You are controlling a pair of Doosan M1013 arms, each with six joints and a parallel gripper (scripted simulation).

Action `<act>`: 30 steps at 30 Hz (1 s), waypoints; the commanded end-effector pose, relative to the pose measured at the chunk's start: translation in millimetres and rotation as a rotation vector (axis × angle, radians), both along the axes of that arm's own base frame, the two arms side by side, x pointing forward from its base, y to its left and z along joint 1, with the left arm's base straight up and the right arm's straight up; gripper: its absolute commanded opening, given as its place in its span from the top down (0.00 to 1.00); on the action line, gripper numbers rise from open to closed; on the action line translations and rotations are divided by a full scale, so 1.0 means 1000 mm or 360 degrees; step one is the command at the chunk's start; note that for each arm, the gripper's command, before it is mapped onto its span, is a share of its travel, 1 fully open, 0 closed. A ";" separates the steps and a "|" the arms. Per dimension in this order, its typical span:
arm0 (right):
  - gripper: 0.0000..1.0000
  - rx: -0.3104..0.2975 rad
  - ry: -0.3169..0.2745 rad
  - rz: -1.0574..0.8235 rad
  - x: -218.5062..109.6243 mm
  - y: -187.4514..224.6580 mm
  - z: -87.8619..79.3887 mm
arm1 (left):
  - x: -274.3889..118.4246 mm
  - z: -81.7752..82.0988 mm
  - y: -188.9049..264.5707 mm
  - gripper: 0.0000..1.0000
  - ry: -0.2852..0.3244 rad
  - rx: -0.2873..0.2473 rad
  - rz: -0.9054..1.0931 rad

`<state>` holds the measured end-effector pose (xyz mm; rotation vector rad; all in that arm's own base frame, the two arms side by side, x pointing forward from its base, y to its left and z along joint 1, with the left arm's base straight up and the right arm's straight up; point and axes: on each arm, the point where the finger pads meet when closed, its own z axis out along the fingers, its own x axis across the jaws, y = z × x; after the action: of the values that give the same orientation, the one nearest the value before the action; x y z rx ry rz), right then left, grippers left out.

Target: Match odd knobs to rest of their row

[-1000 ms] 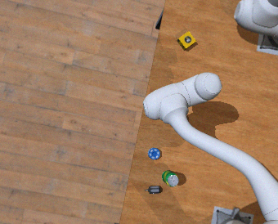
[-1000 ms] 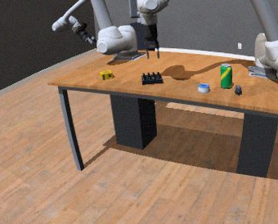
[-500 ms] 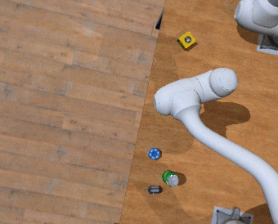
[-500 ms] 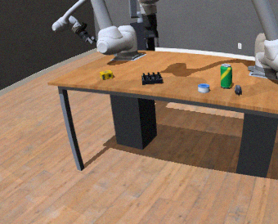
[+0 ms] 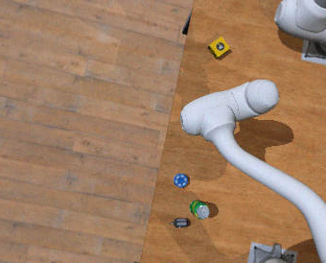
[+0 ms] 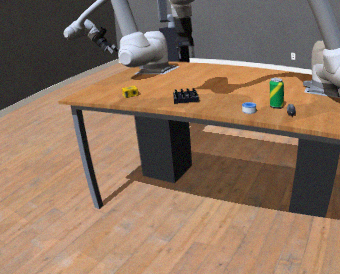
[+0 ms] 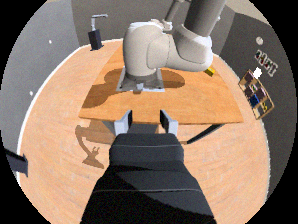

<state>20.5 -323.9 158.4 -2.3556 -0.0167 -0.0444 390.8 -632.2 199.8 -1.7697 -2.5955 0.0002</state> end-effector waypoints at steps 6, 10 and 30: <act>0.00 -0.0001 -0.0001 0.0000 0.000 0.000 0.000 | 0.000 0.001 0.000 0.00 -0.0002 -0.0002 0.0000; 0.00 -0.0001 -0.0001 0.0000 0.000 0.000 0.000 | 0.000 0.001 0.000 0.00 -0.0002 -0.0002 0.0000; 0.00 -0.0001 -0.0001 0.0000 0.000 0.000 0.000 | -0.009 0.001 0.041 0.00 -0.0002 -0.0002 0.0000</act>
<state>20.5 -323.9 158.4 -2.3556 -0.0167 -0.0444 385.0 -607.7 199.7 -1.7696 -2.5951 -0.0002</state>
